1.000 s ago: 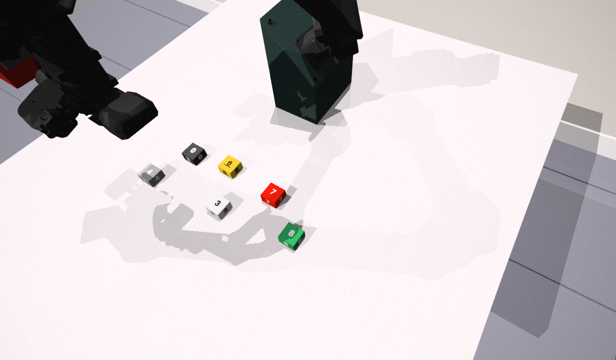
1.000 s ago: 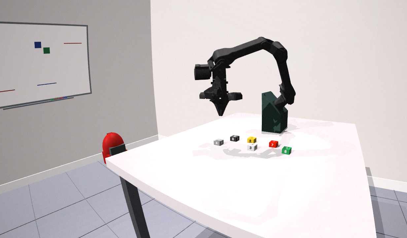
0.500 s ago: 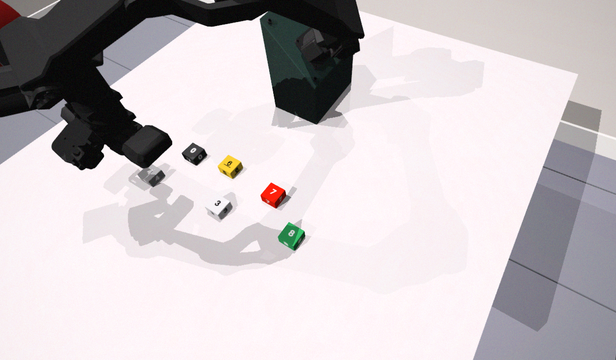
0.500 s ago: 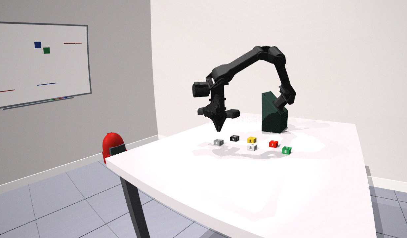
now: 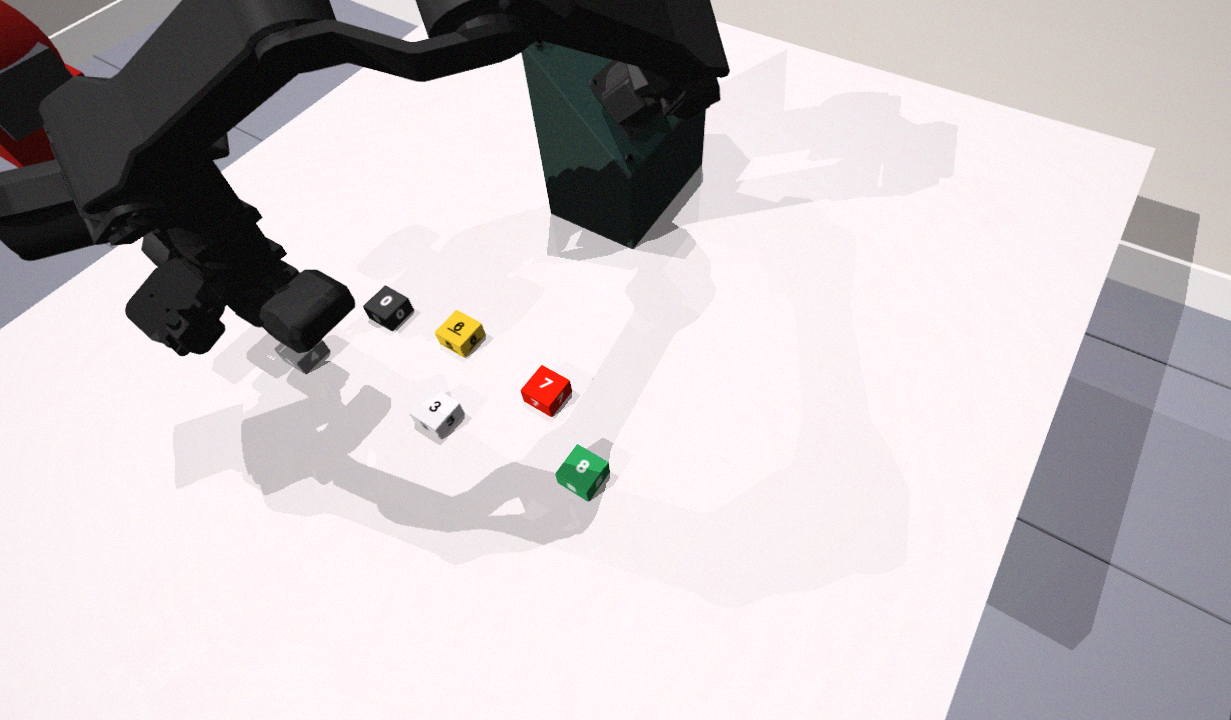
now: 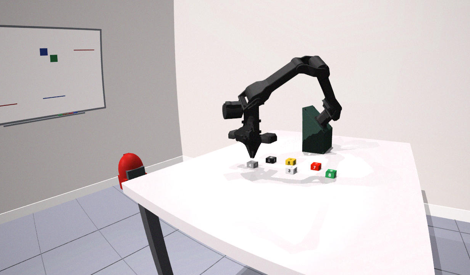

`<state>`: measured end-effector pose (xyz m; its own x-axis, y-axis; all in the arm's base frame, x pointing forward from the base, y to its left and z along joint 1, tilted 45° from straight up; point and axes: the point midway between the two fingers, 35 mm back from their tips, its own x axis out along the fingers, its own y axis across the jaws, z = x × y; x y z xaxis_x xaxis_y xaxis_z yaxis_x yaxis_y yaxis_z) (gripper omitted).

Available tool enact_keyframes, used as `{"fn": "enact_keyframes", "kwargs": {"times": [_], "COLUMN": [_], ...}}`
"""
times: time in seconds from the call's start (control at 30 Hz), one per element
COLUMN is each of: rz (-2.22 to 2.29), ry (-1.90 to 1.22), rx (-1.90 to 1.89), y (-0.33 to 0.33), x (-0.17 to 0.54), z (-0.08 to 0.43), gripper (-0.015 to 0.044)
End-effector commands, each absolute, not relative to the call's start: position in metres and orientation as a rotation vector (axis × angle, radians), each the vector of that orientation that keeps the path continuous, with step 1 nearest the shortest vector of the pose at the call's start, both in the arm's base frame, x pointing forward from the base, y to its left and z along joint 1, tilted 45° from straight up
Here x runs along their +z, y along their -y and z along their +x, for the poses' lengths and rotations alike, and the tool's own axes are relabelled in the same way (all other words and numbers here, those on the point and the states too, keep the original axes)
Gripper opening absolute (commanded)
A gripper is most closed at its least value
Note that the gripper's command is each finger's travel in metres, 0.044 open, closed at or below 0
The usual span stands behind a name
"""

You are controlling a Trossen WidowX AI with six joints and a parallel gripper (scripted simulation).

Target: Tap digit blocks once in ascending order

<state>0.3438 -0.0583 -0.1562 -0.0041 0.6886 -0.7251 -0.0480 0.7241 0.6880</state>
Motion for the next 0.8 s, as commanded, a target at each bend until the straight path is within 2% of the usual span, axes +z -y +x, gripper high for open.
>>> {"fn": "enact_keyframes", "kwargs": {"times": [0.0, 0.47, 0.77], "rz": [0.572, 0.573, 0.571], "ry": [-1.485, -1.484, -1.485], "rx": [0.633, 0.634, 0.63], "y": [0.05, 0.044, 0.075], "x": [-0.163, -0.169, -0.139], "z": [0.34, 0.34, 0.342], "gripper": [0.002, 0.002, 0.002]}}
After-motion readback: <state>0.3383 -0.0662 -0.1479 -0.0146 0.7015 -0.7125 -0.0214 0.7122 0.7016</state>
